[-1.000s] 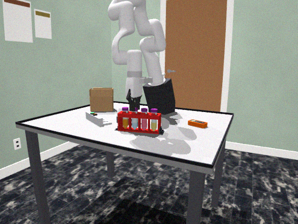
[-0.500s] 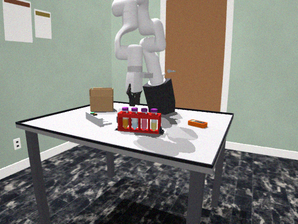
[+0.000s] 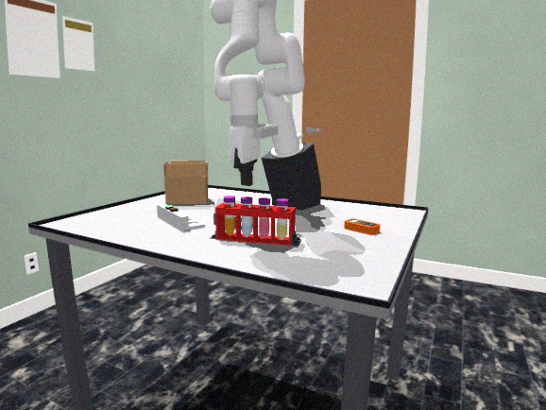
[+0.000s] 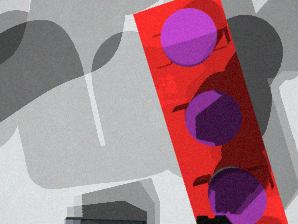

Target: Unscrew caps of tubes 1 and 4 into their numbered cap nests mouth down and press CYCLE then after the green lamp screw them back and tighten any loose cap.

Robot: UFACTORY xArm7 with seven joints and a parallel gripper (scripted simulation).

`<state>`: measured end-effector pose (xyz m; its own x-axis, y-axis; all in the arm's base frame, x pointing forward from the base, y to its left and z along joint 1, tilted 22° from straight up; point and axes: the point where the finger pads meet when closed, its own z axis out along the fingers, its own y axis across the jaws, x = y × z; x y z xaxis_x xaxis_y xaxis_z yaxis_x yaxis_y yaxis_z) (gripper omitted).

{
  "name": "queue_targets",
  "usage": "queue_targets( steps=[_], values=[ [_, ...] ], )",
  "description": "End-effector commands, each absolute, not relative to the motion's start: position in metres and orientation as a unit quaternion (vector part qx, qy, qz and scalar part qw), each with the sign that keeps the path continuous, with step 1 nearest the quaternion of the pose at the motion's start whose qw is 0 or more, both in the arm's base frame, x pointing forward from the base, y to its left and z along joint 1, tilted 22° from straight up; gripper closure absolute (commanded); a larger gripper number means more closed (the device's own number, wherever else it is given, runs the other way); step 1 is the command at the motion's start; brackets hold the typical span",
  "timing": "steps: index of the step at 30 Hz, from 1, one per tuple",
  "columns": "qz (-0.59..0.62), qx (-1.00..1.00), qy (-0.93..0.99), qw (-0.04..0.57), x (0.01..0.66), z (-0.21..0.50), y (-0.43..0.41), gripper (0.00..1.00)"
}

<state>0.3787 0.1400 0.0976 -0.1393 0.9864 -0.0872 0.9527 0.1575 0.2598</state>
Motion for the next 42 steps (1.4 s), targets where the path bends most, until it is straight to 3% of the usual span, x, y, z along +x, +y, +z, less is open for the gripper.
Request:
queue_targets(
  steps=[1,29,42],
  values=[
    [0.022,0.653,0.755,0.054,0.373,0.096,0.117,1.0],
    [0.021,0.653,0.755,0.053,0.313,0.012,-0.006,1.0],
    [0.021,0.653,0.755,0.053,0.316,0.003,-0.008,1.0]
  ],
)
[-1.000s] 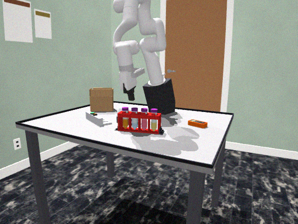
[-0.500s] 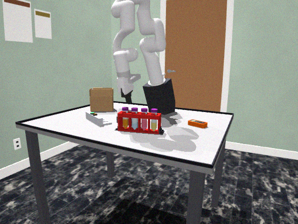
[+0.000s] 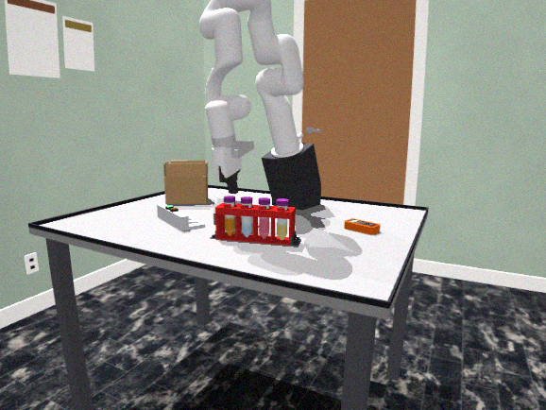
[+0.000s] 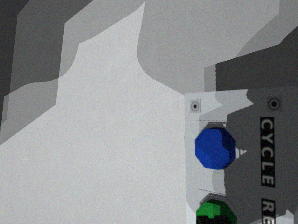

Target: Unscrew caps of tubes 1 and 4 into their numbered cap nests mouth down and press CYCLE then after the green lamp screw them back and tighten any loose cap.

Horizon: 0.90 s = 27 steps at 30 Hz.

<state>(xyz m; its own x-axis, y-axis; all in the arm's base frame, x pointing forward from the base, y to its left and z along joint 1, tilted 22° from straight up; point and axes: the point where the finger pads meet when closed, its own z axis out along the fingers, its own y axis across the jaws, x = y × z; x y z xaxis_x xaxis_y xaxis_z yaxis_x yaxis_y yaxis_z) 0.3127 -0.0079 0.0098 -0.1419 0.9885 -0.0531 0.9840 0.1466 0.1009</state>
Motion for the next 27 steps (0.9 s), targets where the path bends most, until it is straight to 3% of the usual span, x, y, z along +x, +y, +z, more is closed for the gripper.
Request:
queue_targets(
  steps=[1,27],
  values=[
    [0.021,0.653,0.755,0.053,0.3168,-0.0001,-0.0082,1.0],
    [0.021,0.653,0.755,0.053,0.3199,-0.0079,-0.0082,1.0]
  ],
)
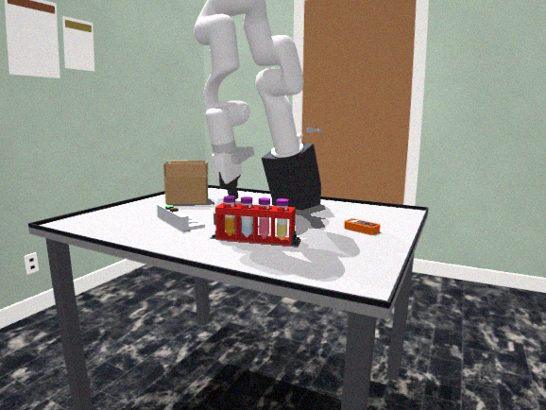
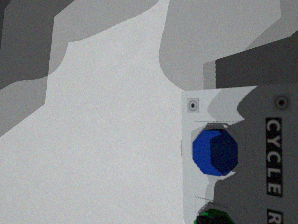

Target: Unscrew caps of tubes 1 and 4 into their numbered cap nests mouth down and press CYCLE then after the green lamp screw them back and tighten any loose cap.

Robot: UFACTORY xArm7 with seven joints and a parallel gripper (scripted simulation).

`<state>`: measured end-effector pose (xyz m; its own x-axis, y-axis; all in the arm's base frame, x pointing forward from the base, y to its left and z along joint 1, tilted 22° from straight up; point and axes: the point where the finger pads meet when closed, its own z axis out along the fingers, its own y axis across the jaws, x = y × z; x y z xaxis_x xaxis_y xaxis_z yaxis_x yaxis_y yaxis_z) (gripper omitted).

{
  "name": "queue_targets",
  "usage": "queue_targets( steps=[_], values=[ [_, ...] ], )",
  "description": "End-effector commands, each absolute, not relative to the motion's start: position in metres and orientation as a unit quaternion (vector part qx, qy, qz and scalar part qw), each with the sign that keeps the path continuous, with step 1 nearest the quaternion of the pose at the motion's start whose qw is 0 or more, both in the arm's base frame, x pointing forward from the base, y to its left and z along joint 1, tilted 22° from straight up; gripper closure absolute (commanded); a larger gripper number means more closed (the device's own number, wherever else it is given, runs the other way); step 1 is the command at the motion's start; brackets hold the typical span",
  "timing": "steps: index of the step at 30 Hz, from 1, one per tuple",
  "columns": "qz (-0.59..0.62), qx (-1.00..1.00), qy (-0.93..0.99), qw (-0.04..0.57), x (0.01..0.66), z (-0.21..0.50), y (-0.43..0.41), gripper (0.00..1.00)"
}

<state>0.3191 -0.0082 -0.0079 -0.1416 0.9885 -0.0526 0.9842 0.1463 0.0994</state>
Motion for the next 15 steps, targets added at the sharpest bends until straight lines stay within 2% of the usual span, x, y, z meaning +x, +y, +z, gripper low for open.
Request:
queue_targets(
  steps=[1,15],
  values=[
    [0.021,0.653,0.755,0.053,0.32,-0.0082,-0.0082,1.0],
    [0.021,0.653,0.755,0.053,0.3218,-0.0126,-0.0081,1.0]
  ],
)
